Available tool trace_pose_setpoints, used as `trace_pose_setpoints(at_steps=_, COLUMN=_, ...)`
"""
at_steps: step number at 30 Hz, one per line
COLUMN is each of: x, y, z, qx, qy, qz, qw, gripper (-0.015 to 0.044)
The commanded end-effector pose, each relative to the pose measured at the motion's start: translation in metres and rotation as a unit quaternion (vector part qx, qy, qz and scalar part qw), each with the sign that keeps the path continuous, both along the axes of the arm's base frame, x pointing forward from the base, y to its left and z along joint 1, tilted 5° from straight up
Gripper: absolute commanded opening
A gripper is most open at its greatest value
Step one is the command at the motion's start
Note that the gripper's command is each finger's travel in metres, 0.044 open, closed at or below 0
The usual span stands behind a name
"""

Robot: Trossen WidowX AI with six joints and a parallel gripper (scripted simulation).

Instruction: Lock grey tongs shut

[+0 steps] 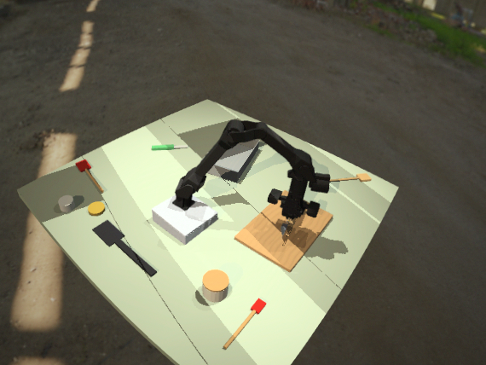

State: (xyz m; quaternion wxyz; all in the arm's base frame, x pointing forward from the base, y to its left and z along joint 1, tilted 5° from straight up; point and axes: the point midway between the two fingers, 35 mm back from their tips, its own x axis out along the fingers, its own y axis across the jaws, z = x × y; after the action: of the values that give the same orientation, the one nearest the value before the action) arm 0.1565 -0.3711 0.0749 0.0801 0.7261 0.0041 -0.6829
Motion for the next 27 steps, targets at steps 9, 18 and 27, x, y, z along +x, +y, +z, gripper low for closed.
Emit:
trace_pose_setpoints(at_steps=9, x=0.0, y=0.0, z=0.0, qx=0.0, qy=0.0, qz=0.0, qw=1.0, gripper=0.0375)
trace_pose_setpoints(at_steps=18, x=-0.038, y=-0.002, z=0.024, qx=0.0, qy=0.002, qz=-0.001, qw=1.0, gripper=0.044)
trace_pose_setpoints(at_steps=27, x=-0.155, y=0.03, z=0.098, qx=0.001, qy=0.009, qz=-0.003, qw=1.0, gripper=0.044)
